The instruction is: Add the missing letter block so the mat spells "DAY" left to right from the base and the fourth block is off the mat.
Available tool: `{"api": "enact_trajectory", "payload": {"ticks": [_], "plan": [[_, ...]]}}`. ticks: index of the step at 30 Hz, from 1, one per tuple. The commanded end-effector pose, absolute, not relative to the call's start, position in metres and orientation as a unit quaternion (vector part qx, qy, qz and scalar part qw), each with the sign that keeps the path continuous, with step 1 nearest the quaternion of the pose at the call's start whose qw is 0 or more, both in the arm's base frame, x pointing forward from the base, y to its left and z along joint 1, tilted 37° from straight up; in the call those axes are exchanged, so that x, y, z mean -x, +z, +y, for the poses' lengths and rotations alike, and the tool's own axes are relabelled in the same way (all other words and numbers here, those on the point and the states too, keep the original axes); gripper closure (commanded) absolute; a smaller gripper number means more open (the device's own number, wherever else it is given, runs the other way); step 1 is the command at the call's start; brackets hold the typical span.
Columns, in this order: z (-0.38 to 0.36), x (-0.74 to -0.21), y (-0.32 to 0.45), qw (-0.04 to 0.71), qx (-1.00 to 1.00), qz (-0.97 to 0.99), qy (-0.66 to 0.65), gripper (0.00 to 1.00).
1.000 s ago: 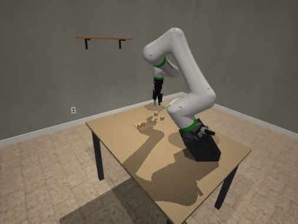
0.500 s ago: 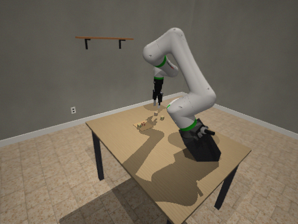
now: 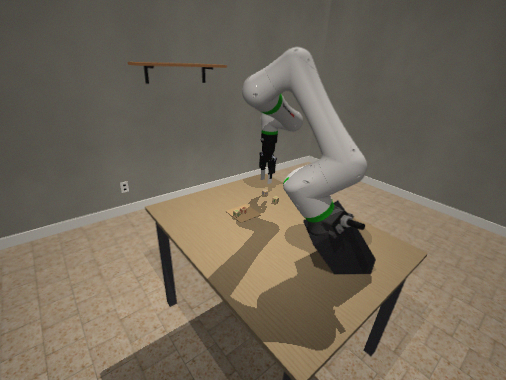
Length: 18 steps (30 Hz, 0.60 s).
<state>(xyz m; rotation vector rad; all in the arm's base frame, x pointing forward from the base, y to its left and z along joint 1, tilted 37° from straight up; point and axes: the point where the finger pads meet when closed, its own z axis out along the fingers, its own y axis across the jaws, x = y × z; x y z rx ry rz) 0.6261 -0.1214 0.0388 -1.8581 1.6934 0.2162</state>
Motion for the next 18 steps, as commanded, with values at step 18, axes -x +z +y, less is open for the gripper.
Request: {"api": "enact_trajectory", "payload": {"ticks": [18], "plan": [[-0.112,-0.632,0.024,0.305,0.701,0.639,0.081,0.60]]}}
